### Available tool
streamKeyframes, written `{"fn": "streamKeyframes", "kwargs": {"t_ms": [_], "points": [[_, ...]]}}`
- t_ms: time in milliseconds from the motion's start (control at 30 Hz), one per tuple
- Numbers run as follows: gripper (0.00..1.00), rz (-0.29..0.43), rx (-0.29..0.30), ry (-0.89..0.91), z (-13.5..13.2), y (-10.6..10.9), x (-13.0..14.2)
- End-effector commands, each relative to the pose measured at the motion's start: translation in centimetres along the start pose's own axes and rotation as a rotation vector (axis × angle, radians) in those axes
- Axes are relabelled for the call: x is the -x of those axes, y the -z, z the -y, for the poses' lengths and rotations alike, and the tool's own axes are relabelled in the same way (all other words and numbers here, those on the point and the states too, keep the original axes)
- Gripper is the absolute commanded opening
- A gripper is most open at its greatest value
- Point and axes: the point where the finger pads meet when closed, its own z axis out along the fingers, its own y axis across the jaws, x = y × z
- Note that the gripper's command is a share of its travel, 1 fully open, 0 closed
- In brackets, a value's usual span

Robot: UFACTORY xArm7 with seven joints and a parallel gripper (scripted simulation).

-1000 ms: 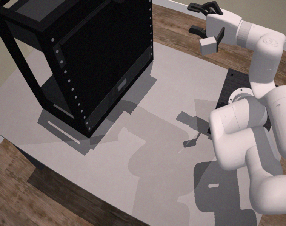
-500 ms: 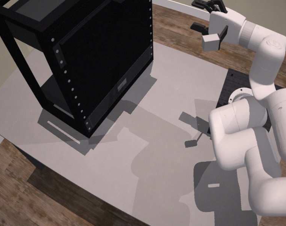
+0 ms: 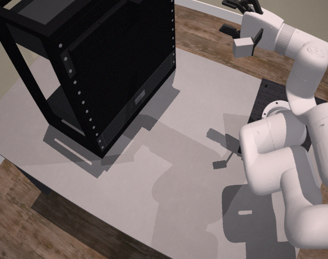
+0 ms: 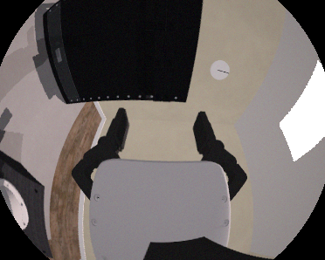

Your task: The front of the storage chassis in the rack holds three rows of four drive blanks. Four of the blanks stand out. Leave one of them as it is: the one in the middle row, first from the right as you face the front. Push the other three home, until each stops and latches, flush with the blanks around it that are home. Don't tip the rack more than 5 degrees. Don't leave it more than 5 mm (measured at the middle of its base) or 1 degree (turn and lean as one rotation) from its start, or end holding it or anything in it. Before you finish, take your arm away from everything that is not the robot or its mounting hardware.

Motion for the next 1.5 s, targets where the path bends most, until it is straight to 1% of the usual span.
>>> {"fn": "streamKeyframes", "kwargs": {"t_ms": [0,767,1033,1267,1467], "points": [[1.0,0.002,0.004,0.0,-0.2,0.0,0.0],[1.0,0.002,0.005,-0.001,-0.2,0.1,0.1],[1.0,0.002,0.005,-0.001,-0.2,-0.3,0.2],[1.0,0.002,0.005,-0.001,-0.3,-2.1,0.9],[1.0,0.002,0.005,-0.001,-0.4,-4.9,1.9]]}}
